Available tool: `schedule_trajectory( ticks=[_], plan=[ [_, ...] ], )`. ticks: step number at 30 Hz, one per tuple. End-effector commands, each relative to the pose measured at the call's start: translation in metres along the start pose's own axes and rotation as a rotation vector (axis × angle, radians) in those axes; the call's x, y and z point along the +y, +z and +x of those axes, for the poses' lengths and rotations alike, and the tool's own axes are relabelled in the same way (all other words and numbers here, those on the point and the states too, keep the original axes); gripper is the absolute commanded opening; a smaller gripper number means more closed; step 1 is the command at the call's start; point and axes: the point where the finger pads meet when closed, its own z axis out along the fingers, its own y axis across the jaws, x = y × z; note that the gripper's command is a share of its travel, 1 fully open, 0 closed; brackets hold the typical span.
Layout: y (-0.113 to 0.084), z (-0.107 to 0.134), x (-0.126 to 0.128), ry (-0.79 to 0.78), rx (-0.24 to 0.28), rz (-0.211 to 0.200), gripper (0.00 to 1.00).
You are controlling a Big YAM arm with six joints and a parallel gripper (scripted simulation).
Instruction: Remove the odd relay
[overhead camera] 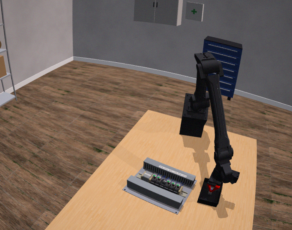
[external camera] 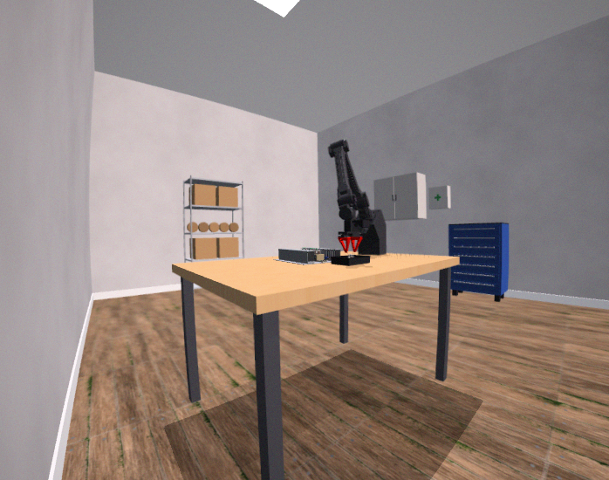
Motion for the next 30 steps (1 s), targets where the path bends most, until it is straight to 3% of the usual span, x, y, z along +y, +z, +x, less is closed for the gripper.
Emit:
schedule_trajectory(
  ticks=[1, 30],
  plan=[
    [-0.0174, -0.0075, -0.007, 0.007, -0.022, 0.022, 0.59],
    [-0.019, -0.0067, -0.0049, 0.005, -0.02, 0.019, 0.59]
  ],
)
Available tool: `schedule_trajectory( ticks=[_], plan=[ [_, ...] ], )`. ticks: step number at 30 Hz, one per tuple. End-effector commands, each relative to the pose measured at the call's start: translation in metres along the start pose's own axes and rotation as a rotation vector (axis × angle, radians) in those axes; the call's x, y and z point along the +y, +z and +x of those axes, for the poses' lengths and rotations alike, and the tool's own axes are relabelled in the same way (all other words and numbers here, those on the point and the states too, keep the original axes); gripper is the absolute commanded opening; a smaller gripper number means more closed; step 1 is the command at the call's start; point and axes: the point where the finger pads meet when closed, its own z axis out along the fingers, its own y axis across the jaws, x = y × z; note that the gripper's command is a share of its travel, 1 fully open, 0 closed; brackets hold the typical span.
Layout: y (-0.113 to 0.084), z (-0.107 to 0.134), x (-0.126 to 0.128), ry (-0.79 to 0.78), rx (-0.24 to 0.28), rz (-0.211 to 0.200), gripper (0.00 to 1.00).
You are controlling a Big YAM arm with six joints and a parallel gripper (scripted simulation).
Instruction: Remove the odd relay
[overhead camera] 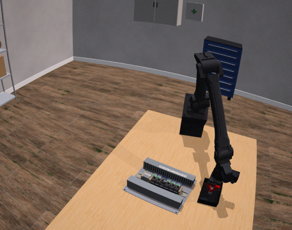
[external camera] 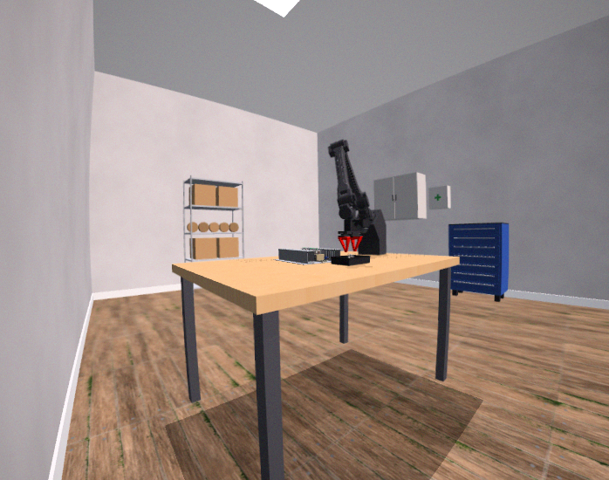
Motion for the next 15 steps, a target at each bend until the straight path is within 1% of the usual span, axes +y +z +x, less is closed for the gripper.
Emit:
schedule_trajectory(
  ticks=[1, 5, 8, 11, 15],
  plan=[
    [-0.017, -0.007, -0.005, 0.005, -0.021, 0.019, 0.59],
    [-0.018, -0.007, -0.004, 0.005, -0.021, 0.019, 0.59],
    [-0.024, -0.007, -0.004, 0.005, -0.021, 0.019, 0.59],
    [-0.039, -0.009, -0.006, 0.007, -0.025, 0.023, 0.59],
    [-0.066, -0.012, -0.012, 0.01, -0.033, 0.033, 0.59]
  ],
)
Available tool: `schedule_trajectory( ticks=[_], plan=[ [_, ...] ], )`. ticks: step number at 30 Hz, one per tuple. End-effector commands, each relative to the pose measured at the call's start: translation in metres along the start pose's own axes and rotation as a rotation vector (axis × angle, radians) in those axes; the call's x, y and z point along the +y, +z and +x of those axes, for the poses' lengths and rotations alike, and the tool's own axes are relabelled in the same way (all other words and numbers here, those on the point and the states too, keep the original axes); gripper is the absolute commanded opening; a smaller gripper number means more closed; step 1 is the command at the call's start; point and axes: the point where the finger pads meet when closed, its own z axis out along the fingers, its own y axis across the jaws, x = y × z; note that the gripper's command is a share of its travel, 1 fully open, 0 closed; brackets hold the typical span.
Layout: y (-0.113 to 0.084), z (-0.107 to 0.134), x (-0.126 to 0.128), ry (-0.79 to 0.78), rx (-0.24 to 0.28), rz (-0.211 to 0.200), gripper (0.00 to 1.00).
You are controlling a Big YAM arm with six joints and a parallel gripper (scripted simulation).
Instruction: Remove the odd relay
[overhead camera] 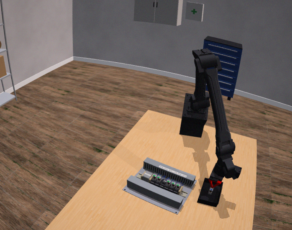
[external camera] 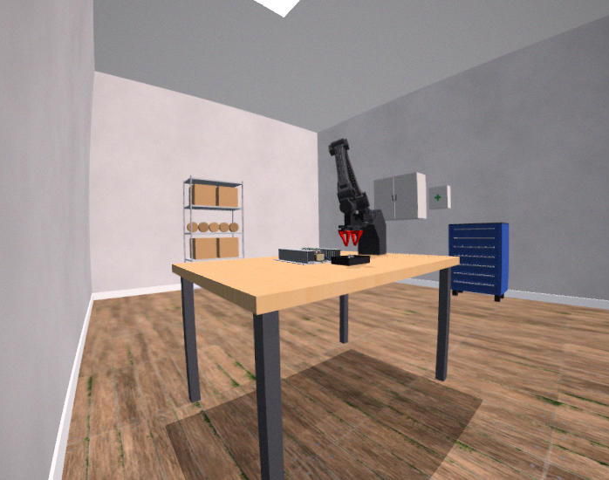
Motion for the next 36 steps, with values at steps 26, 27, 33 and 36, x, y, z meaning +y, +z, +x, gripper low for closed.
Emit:
schedule_trajectory(
  ticks=[26, 27, 33, 36],
  plan=[
    [-0.06, -0.006, -0.014, 0.019, -0.019, 0.026, 0.59],
    [-0.06, -0.006, -0.014, 0.018, -0.018, 0.025, 0.59],
    [-0.059, -0.006, -0.014, 0.018, -0.016, 0.024, 0.59],
    [-0.059, -0.005, -0.014, 0.018, -0.017, 0.025, 0.59]
  ],
)
